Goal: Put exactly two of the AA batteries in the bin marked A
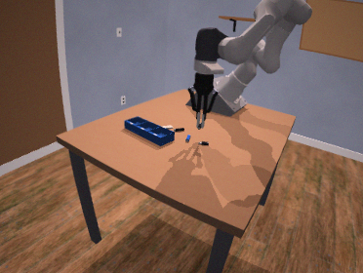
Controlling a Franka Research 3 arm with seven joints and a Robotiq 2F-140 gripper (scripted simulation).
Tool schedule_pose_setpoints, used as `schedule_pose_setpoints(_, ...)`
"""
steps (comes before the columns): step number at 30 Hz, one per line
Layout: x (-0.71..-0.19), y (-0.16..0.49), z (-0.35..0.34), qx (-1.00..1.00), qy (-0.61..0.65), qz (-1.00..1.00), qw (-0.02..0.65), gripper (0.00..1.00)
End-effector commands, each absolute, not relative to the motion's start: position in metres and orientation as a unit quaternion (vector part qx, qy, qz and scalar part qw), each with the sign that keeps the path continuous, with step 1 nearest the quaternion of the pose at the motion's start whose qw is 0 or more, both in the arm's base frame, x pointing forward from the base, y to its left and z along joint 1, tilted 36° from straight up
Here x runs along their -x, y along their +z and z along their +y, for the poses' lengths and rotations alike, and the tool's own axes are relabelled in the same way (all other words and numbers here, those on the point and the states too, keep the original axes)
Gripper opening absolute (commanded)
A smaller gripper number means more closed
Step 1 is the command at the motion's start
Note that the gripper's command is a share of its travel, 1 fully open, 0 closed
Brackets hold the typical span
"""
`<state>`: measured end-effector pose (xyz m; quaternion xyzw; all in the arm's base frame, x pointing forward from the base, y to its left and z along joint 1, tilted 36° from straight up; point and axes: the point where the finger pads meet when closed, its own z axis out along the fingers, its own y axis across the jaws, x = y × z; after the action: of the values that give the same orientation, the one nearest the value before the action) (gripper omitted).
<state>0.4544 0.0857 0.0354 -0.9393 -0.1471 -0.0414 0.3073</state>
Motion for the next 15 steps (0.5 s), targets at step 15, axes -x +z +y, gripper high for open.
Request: schedule_pose_setpoints(15, -0.494, -0.015, 0.016, 0.939, -0.044, -0.158, 0.304, 0.05)
